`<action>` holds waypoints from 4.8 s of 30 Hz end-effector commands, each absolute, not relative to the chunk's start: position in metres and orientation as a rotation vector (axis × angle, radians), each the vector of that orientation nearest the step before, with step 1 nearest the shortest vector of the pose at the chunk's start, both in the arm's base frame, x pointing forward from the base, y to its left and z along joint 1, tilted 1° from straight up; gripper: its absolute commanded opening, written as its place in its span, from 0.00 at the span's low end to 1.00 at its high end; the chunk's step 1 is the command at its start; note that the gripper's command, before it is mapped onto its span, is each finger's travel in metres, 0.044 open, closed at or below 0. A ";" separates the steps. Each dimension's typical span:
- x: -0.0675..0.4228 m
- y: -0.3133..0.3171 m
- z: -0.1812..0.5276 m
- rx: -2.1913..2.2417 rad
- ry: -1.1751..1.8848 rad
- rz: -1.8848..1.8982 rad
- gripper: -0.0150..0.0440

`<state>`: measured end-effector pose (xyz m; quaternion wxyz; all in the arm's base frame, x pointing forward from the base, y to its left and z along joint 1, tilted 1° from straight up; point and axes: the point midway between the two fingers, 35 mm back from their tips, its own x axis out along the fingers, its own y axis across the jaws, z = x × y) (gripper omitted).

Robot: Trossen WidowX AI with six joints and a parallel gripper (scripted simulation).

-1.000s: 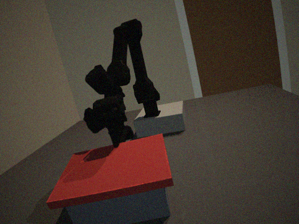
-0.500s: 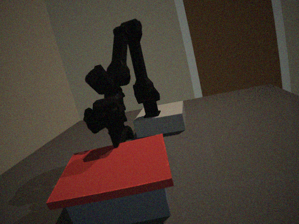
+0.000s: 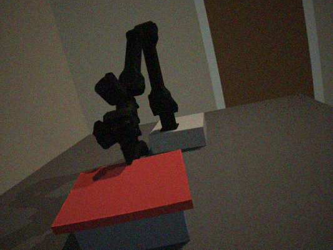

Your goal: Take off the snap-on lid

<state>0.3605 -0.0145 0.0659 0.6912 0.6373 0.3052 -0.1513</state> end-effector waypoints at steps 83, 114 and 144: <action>0.370 -0.012 0.108 1.426 0.680 -0.343 0.25; 0.375 -0.011 0.149 1.426 0.679 -0.342 0.25; 0.374 -0.011 0.188 1.426 0.679 -0.342 0.25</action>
